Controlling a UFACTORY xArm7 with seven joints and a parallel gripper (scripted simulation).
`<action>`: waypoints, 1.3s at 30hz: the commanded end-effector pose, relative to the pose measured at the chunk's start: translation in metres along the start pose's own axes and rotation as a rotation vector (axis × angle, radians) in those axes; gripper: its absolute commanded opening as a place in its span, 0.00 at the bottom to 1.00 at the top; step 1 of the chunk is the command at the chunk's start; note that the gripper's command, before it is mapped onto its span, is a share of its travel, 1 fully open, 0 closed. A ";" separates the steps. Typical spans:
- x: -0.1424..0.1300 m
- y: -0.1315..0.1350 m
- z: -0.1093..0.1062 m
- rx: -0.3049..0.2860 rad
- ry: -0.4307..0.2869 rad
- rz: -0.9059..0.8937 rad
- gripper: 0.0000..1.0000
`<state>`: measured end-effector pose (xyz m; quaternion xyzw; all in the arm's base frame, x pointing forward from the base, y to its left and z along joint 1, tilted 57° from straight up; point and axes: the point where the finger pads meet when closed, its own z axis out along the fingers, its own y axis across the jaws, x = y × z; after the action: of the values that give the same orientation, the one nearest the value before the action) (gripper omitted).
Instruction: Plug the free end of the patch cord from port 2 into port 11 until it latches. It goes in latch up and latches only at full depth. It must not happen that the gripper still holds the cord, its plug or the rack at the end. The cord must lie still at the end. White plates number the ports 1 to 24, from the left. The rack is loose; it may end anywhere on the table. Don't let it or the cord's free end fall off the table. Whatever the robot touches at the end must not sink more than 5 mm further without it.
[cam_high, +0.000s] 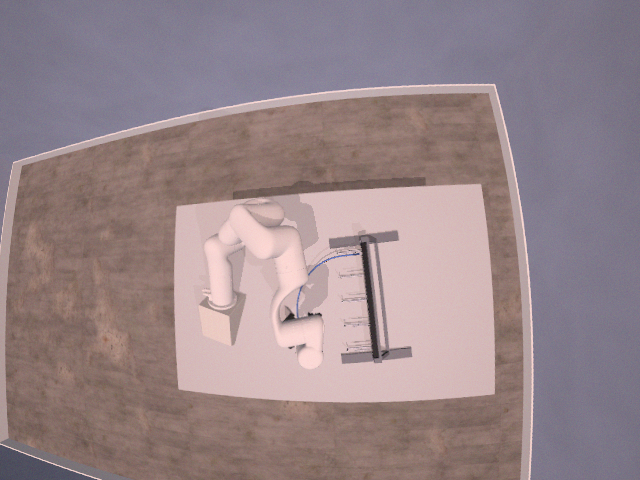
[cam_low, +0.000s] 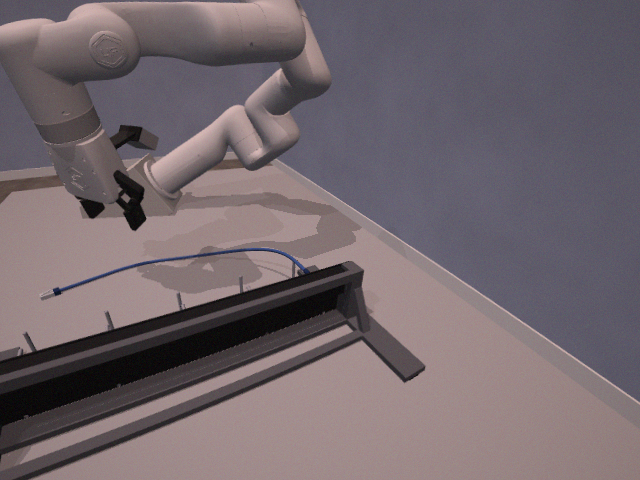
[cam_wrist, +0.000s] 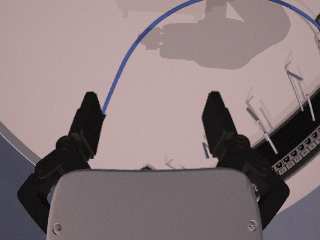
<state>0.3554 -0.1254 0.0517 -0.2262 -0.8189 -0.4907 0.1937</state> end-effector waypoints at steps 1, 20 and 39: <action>-0.027 -0.028 0.003 -0.038 -0.092 0.138 1.00; -0.085 -0.095 0.015 -0.131 -0.290 0.472 1.00; -0.085 -0.095 0.015 -0.132 -0.290 0.472 0.00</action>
<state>0.3708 -0.1642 -0.0686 -0.4891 -0.7290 -0.4476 0.1702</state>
